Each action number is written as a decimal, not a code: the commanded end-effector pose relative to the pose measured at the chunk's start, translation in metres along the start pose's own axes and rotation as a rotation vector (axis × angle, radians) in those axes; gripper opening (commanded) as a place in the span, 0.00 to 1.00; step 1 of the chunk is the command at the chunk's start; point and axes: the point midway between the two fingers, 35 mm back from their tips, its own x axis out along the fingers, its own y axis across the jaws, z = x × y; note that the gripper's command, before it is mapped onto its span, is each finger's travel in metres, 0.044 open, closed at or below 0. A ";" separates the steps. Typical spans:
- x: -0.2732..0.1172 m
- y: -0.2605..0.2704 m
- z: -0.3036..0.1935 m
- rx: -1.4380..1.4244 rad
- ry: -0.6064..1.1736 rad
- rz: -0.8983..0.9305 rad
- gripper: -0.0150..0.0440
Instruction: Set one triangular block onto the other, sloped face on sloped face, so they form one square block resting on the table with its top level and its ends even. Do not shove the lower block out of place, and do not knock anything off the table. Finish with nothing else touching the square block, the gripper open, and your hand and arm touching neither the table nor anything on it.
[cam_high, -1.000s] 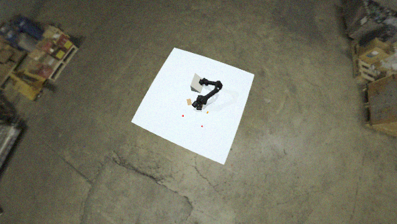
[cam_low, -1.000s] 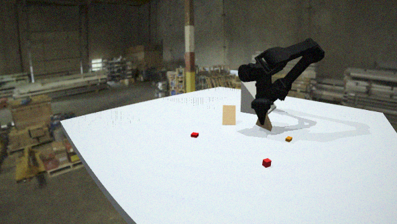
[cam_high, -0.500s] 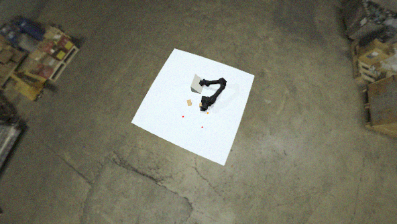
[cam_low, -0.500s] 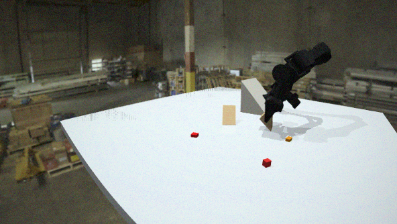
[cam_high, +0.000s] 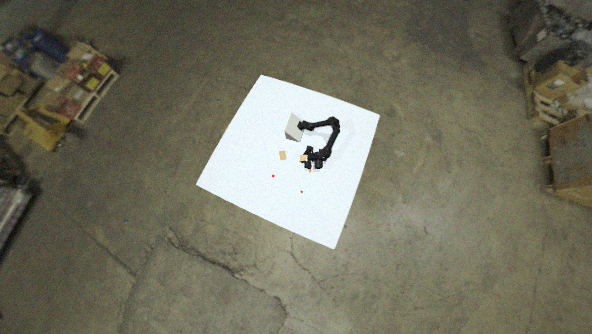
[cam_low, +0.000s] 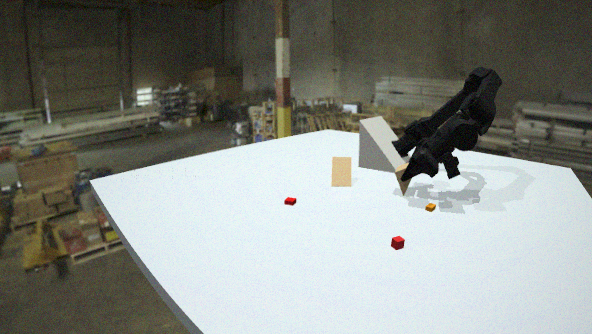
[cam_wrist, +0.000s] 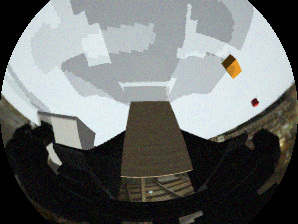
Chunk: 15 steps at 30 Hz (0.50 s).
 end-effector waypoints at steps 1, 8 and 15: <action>-0.005 -0.001 0.006 0.001 0.093 -0.008 0.25; -0.008 0.000 0.010 0.002 0.152 -0.009 0.34; -0.008 0.000 0.010 0.002 0.152 -0.009 0.65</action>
